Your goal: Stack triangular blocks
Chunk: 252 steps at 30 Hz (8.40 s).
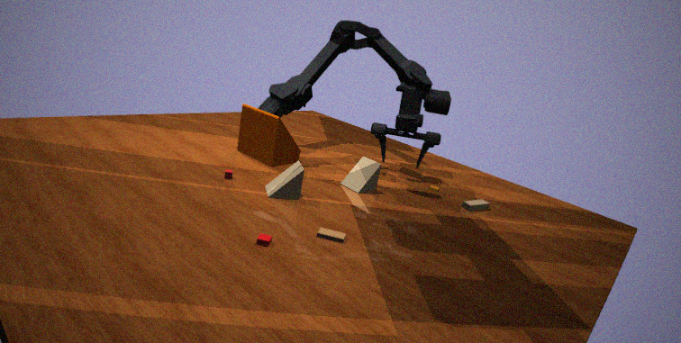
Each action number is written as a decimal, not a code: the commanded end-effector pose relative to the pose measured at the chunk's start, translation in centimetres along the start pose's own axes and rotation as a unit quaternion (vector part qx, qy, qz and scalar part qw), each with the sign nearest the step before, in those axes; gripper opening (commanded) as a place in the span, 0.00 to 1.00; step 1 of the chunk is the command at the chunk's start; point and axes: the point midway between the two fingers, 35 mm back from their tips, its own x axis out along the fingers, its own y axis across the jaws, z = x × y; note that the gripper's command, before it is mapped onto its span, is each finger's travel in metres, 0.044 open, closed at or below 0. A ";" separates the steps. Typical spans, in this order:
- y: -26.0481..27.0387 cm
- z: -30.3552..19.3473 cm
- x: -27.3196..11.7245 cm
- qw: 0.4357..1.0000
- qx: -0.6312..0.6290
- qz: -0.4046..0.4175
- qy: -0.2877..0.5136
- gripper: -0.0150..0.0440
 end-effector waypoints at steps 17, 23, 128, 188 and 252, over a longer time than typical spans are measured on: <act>-3.4 8.0 -2.3 0.947 0.254 -0.145 -0.135 1.00; -3.7 8.3 -1.4 0.947 0.254 -0.145 -0.135 1.00; -9.6 14.3 4.5 0.940 0.287 -0.059 0.172 0.25; -11.5 19.3 -0.4 0.862 0.326 0.032 0.388 1.00; -18.0 27.1 2.3 0.312 -0.863 0.392 -0.055 1.00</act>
